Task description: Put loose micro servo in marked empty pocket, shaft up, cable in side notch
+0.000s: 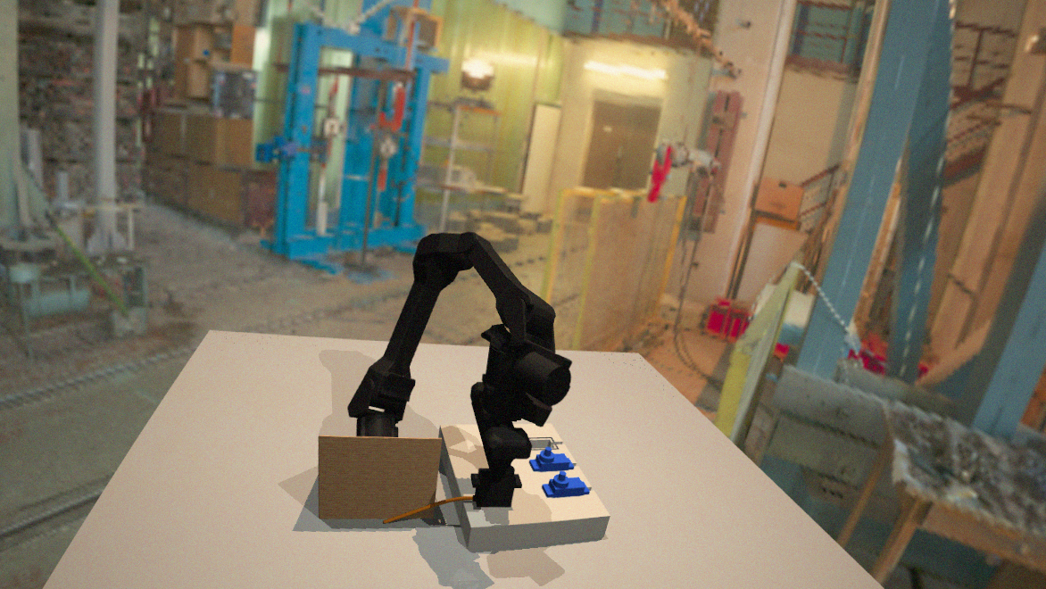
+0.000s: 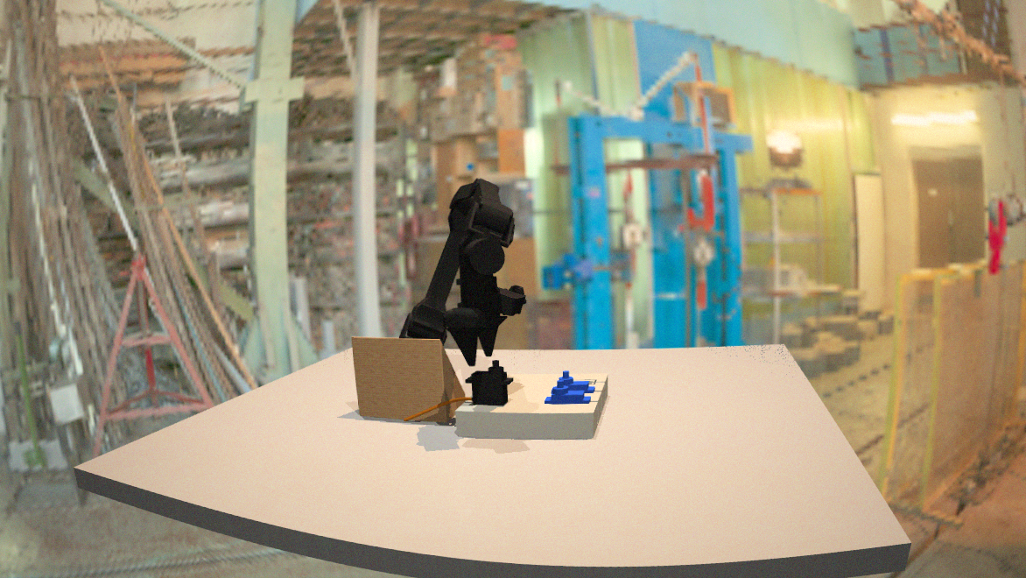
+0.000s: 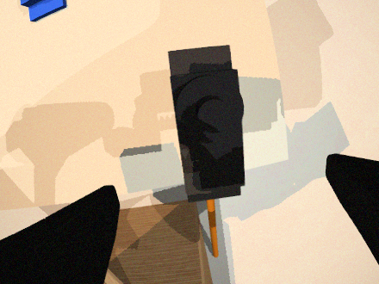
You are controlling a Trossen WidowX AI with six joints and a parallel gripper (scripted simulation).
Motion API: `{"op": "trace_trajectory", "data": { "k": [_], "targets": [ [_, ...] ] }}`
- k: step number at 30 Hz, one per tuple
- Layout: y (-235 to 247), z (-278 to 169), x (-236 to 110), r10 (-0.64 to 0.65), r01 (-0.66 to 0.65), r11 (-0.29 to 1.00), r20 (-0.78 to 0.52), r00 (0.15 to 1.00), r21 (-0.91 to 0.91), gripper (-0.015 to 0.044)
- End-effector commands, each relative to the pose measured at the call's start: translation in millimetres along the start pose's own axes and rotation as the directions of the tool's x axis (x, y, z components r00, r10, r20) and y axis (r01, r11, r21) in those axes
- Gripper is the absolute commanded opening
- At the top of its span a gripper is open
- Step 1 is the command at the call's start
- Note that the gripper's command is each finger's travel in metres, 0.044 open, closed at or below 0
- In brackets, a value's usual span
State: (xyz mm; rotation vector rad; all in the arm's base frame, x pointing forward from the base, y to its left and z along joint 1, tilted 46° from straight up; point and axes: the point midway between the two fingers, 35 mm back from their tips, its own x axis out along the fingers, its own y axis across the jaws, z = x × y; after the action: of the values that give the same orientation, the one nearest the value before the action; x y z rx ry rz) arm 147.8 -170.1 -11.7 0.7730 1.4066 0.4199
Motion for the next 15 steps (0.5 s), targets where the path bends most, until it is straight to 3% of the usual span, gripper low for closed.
{"op": "trace_trajectory", "data": {
  "k": [1, 15],
  "targets": [
    [2.4, -1.5, 11.6, 0.016, -0.016, 1.0, -0.007, 1.0, 0.008, 0.044],
    [2.7, -1.5, 27.7, 0.017, -0.017, 1.0, -0.007, 1.0, 0.008, 0.044]
  ]
}}
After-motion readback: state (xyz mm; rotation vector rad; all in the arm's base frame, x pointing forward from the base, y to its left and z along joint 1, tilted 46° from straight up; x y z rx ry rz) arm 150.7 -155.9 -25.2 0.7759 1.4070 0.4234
